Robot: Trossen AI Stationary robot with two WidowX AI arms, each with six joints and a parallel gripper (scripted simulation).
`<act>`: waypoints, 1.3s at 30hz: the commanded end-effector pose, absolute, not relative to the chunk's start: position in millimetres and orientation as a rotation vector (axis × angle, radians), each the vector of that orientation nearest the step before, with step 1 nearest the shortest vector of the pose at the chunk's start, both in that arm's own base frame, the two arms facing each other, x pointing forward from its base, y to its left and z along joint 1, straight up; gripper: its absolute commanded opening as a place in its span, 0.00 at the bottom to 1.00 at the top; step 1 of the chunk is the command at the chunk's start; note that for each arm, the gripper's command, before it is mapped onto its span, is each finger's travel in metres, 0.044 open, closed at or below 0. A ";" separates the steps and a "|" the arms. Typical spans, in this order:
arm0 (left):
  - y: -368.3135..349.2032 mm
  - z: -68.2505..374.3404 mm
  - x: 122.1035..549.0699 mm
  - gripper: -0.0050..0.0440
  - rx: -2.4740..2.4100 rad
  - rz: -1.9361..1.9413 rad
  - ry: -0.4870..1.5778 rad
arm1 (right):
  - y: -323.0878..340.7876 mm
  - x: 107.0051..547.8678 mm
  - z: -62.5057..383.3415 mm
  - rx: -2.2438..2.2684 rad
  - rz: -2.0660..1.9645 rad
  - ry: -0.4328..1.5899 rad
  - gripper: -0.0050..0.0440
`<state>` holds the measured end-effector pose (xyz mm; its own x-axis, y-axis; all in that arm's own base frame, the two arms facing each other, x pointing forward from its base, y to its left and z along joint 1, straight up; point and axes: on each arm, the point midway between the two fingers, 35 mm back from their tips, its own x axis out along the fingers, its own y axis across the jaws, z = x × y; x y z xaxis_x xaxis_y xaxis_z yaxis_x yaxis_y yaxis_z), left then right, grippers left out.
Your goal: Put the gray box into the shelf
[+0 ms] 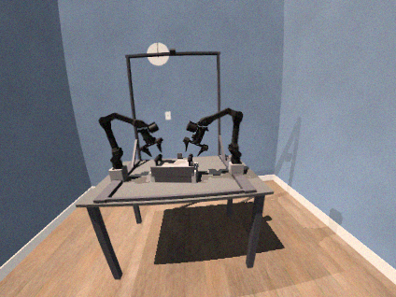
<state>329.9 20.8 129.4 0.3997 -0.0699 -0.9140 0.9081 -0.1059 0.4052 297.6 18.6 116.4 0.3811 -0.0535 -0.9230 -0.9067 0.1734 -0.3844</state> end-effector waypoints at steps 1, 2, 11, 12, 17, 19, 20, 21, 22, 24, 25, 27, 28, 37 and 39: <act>12.5 151.4 331.8 1.00 1.362 -0.903 0.817 | 29.1 302.4 130.5 -1.152 0.727 1.014 1.00; 10.2 152.2 331.1 1.00 1.331 -0.885 0.832 | 31.2 302.5 131.6 -1.117 0.711 1.025 1.00; -4.7 157.8 326.2 1.00 1.116 -0.760 0.922 | 46.3 303.0 139.8 -0.876 0.600 1.089 1.00; -7.0 158.6 325.5 1.00 1.086 -0.743 0.934 | 48.2 303.1 140.8 -0.839 0.583 1.097 1.00; -17.0 162.4 322.2 1.00 0.927 -0.650 0.990 | 59.0 303.3 146.7 -0.662 0.500 1.133 1.00; -21.6 164.1 320.7 1.00 0.867 -0.615 1.009 | 63.0 303.3 148.8 -0.588 0.465 1.146 1.00; -23.3 164.8 320.2 1.00 0.834 -0.595 1.019 | 65.5 303.3 150.1 -0.553 0.449 1.151 1.00; -26.1 165.8 319.3 1.00 0.805 -0.578 1.028 | 67.4 303.4 151.1 -0.515 0.431 1.157 1.00; -28.1 166.0 318.7 1.00 0.773 -0.560 1.039 | 69.7 303.4 152.4 -0.479 0.414 1.162 1.00; -29.7 165.5 318.4 1.00 0.738 -0.542 1.052 | 72.1 303.3 153.6 -0.444 0.397 1.167 1.00; -29.7 165.5 318.4 1.00 0.738 -0.542 1.052 | 72.1 303.3 153.6 -0.444 0.397 1.167 1.00; -34.5 168.3 316.7 1.00 0.677 -0.504 1.066 | 76.0 303.3 155.7 -0.372 0.362 1.176 1.00; -36.2 168.8 316.1 1.00 0.643 -0.484 1.075 | 78.2 303.3 156.9 -0.342 0.348 1.179 1.00; -55.3 174.8 310.1 1.00 0.358 -0.315 1.143 | 85.4 302.9 162.1 -0.182 0.269 1.188 1.00; -59.5 175.5 309.0 1.00 0.295 -0.277 1.157 | 85.5 303.1 162.2 -0.178 0.266 1.188 1.00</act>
